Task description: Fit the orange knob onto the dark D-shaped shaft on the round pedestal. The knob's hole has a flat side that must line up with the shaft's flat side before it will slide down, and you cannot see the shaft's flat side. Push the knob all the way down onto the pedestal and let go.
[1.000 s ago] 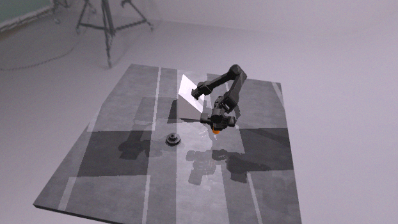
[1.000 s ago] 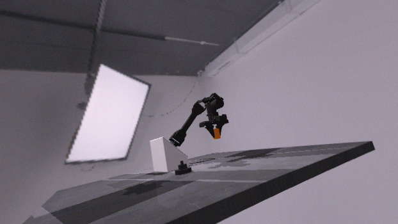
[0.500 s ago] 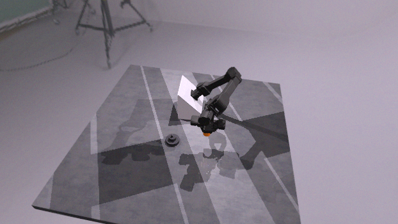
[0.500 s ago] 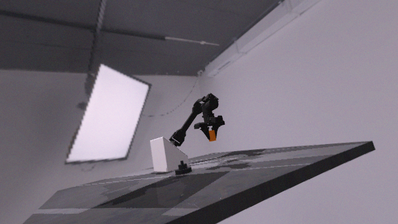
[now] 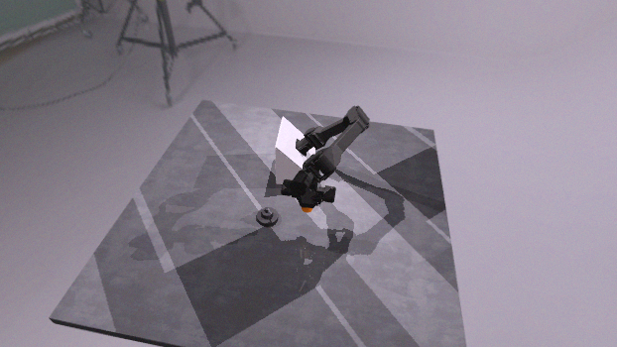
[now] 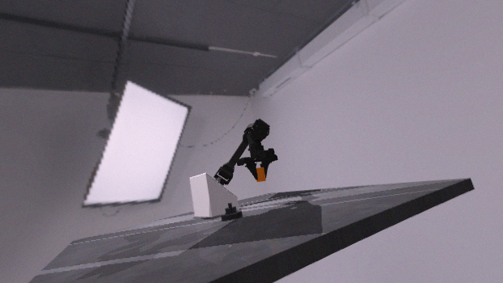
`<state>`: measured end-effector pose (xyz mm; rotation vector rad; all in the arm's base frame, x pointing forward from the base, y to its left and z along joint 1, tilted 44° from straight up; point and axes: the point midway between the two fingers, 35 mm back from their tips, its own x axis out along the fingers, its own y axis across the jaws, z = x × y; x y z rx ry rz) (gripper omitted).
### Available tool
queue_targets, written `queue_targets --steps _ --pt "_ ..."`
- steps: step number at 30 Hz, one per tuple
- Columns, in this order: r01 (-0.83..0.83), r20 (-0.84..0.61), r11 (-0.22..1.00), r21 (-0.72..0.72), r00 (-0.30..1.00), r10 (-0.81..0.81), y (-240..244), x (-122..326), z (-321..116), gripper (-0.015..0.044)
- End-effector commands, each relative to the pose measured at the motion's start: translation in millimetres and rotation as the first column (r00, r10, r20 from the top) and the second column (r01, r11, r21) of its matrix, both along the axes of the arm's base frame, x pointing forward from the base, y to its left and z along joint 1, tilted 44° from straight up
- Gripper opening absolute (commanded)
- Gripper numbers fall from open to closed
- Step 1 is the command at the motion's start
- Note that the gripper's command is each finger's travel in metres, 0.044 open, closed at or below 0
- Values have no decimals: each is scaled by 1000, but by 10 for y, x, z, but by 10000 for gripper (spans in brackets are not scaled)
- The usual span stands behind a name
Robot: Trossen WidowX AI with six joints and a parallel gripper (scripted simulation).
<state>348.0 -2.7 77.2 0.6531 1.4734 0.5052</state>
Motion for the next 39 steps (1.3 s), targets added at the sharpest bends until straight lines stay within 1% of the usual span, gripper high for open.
queue_targets --steps 1,17,27,39 --pt "3 -5 1000 -3 1000 -3 -108 -5 -134 0" --pt "-1 -4 1000 -3 1000 1 -414 -55 -562 0" --pt "8 -24 1000 -4 1000 -8 -582 -132 -815 0" --pt "-4 -8 1000 7 1000 4 -779 -247 -1141 0"
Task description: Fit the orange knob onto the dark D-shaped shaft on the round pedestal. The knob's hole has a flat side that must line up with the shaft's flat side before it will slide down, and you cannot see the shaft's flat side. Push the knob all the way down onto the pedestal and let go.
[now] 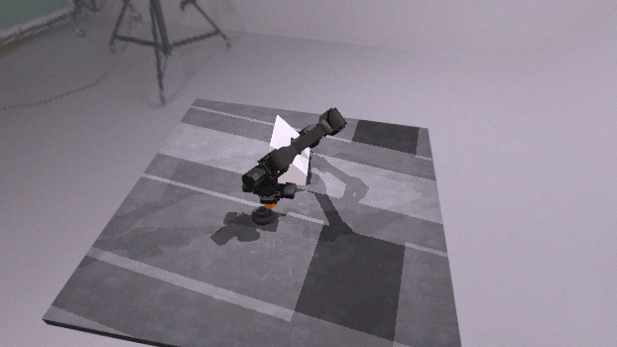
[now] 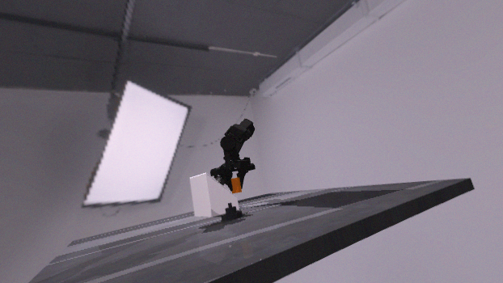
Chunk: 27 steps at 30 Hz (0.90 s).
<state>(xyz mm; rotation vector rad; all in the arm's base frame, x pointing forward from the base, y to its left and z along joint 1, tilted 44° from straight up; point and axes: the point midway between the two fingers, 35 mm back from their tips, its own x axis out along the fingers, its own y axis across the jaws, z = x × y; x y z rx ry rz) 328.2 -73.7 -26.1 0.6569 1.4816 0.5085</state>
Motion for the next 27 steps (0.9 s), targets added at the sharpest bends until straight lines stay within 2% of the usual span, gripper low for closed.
queue_targets --steps 1,10,20,27 --pt "-2 1 1000 4 1000 2 -84 -61 -135 0" --pt "-8 11 1000 11 1000 8 -178 -142 -309 0" --pt "-8 11 1000 12 1000 8 -1 -129 -496 0" --pt "-15 18 1000 12 1000 15 -27 -122 -476 0"
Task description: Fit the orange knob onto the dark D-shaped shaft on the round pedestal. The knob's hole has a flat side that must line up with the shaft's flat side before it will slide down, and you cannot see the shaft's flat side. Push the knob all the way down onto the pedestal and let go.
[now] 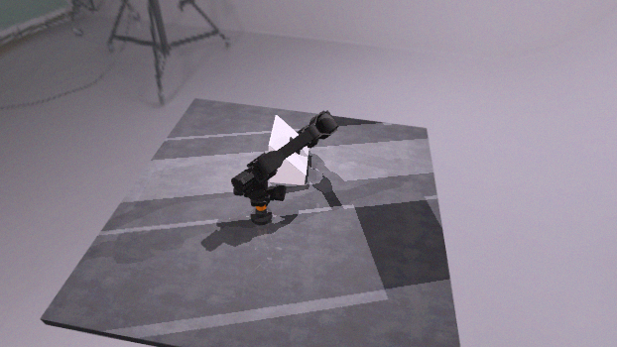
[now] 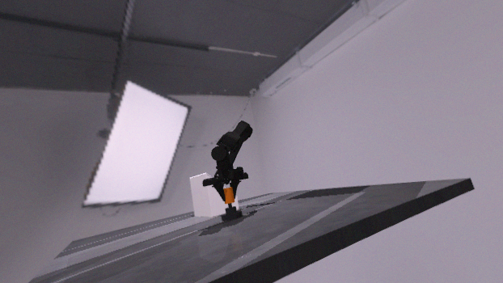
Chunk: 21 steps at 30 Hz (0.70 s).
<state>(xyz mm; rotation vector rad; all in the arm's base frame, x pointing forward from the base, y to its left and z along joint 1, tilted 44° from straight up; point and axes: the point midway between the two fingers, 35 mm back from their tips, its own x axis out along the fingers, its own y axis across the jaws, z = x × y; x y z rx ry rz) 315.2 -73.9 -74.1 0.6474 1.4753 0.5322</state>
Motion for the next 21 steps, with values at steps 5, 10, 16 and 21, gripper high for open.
queue_targets --steps 5,10,16,21 --pt "2 5 1000 3 1000 -2 -25 9 -10 0" --pt "2 5 1000 3 1000 -2 -8 9 -22 0" --pt "2 5 1000 3 1000 -2 -2 4 -14 0" --pt "2 5 1000 3 1000 -2 14 -6 -10 0"
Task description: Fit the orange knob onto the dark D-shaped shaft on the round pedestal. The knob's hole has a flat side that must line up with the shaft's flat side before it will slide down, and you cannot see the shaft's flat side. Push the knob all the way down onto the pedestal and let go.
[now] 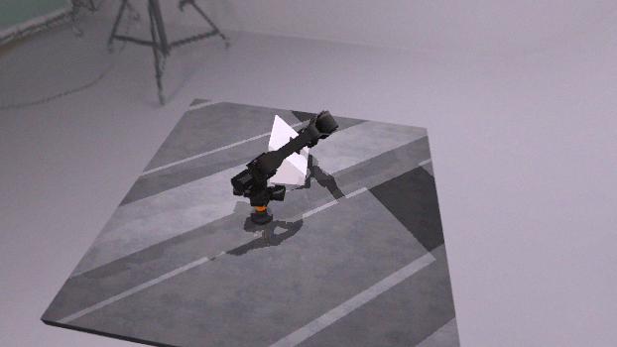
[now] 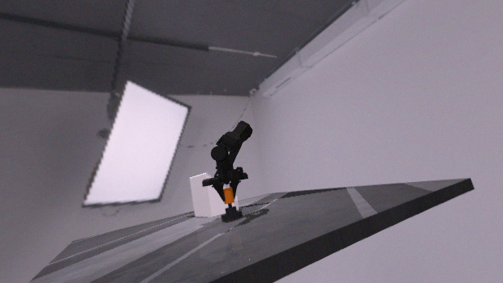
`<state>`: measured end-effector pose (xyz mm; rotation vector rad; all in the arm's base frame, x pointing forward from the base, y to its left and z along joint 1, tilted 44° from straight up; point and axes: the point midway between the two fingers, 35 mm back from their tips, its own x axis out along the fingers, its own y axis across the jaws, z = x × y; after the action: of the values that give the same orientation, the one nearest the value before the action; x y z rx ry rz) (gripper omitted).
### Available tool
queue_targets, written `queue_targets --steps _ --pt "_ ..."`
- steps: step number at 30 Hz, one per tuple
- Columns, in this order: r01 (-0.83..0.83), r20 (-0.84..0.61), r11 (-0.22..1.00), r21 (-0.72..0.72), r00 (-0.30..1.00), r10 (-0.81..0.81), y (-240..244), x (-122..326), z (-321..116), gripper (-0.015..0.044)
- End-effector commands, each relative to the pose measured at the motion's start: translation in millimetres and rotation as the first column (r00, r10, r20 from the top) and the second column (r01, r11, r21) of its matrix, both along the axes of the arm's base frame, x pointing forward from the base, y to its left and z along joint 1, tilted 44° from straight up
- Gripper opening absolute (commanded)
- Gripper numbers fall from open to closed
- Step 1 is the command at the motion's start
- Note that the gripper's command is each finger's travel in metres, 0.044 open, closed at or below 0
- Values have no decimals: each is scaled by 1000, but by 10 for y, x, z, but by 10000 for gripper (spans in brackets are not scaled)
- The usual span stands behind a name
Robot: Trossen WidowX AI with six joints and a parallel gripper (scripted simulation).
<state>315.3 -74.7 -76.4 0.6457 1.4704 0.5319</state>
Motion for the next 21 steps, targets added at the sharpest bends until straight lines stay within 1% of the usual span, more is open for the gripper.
queue_targets --steps 1,11,17,21 --pt "1 0 1000 4 1000 -1 22 -7 13 0" --pt "-5 7 1000 3 1000 5 6 -14 67 0" --pt "-142 135 990 -15 980 143 1 -9 82 0" --pt "-149 142 989 -16 978 150 0 1 80 0"
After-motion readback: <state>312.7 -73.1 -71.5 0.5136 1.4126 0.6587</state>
